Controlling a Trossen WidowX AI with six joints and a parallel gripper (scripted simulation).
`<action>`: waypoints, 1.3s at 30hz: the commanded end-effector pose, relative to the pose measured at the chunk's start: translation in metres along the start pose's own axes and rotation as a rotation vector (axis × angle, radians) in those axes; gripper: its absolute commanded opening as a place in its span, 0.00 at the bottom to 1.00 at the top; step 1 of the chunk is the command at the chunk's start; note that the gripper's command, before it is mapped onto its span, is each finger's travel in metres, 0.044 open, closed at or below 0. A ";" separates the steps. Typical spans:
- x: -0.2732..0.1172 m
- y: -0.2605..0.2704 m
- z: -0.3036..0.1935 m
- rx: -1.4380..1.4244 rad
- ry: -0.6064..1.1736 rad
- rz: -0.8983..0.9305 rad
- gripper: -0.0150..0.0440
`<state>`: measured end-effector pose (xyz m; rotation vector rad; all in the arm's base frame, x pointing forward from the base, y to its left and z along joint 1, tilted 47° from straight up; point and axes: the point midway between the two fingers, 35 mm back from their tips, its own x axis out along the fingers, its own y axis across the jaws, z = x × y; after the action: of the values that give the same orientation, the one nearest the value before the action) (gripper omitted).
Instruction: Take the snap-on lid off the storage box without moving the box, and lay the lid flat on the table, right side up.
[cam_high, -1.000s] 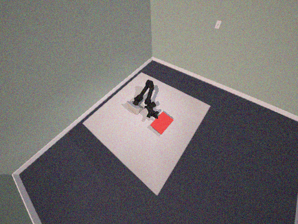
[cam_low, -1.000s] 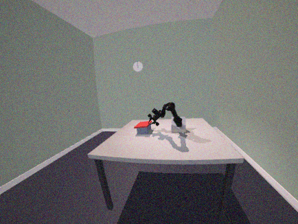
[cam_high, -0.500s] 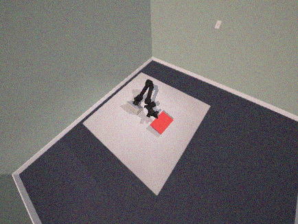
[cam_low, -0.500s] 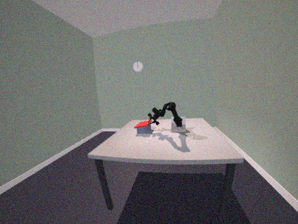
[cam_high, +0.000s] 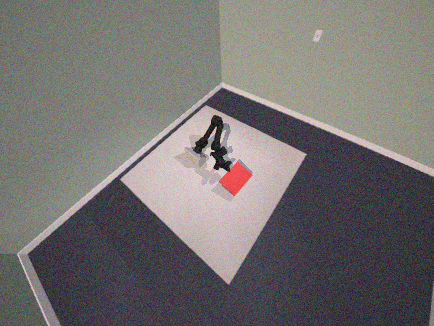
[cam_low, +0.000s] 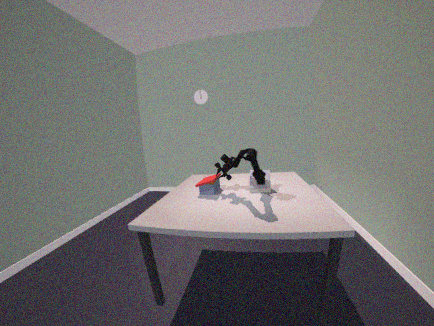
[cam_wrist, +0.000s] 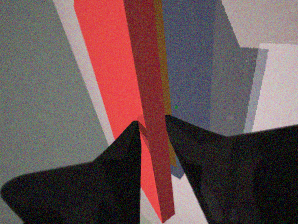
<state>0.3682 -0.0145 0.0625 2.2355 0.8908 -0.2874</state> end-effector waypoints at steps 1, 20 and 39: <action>-0.003 0.010 -0.001 -0.011 0.003 0.012 0.25; -0.010 0.037 -0.002 -0.012 0.003 0.012 0.25; -0.024 0.057 -0.002 -0.012 0.002 0.012 0.25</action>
<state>0.3859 -0.0493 0.0972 2.2363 0.8944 -0.2885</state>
